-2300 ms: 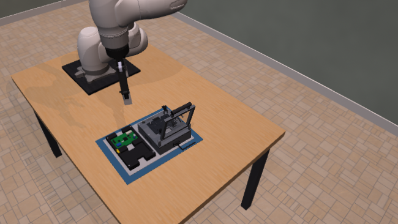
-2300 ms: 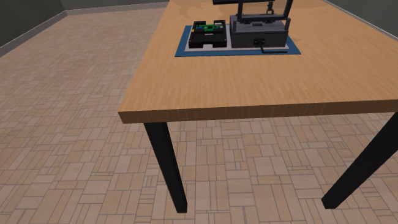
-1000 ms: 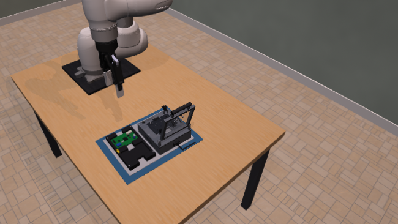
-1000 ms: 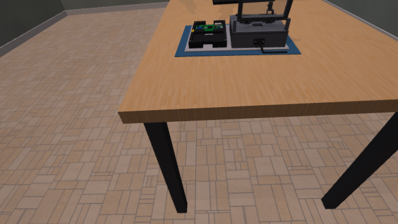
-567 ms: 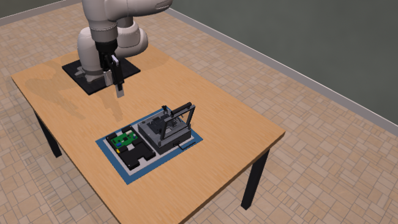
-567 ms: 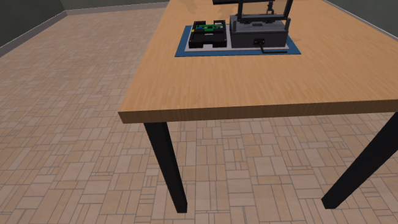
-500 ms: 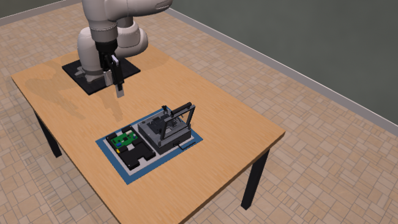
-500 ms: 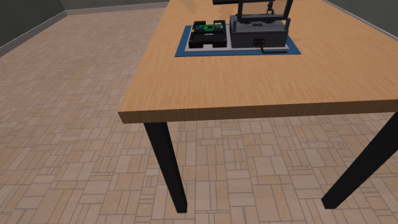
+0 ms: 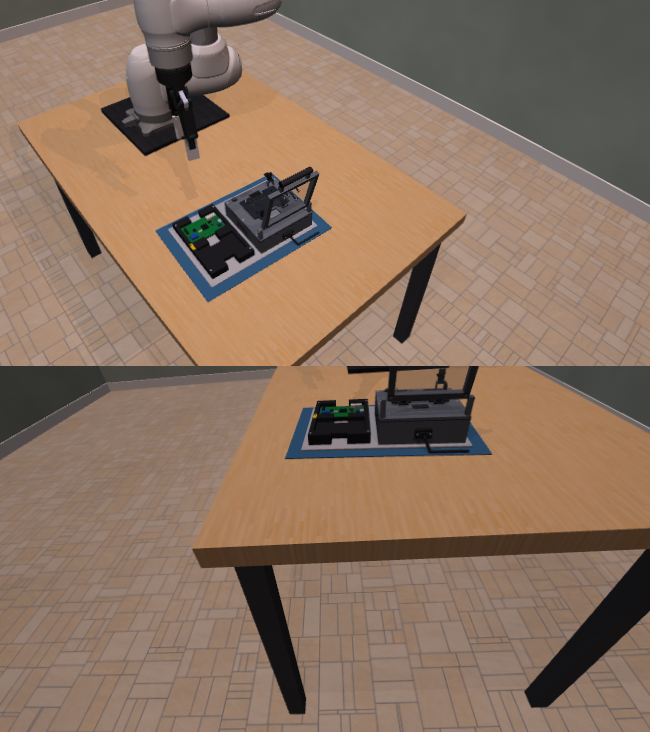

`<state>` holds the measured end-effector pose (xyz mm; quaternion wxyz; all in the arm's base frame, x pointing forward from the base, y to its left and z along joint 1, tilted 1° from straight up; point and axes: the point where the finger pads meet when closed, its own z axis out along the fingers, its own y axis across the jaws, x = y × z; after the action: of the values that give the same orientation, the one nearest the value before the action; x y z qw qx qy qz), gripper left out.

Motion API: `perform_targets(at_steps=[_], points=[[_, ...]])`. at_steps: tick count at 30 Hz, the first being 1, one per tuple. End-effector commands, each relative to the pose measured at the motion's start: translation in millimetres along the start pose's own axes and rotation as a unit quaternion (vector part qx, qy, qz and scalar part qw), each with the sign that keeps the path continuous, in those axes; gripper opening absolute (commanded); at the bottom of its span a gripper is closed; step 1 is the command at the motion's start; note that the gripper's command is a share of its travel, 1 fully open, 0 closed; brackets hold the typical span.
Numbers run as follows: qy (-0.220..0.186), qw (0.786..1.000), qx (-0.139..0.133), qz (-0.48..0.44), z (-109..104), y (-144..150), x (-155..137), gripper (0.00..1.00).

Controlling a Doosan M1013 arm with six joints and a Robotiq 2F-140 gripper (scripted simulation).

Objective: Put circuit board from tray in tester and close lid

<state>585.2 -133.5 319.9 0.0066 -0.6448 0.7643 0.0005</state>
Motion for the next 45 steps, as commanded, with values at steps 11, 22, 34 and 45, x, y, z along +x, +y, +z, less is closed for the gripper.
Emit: perform_targets(at_steps=[11,22,34,45], points=[[0.000,0.966,0.000,0.260,-0.1,0.0,0.0,0.58],[0.000,0.895,0.000,0.445,-0.1,0.0,0.0,0.58],[0.000,0.797,0.000,0.604,-0.1,0.0,0.0,0.58],[0.000,0.748,0.000,0.663,-0.1,0.0,0.0,0.58]])
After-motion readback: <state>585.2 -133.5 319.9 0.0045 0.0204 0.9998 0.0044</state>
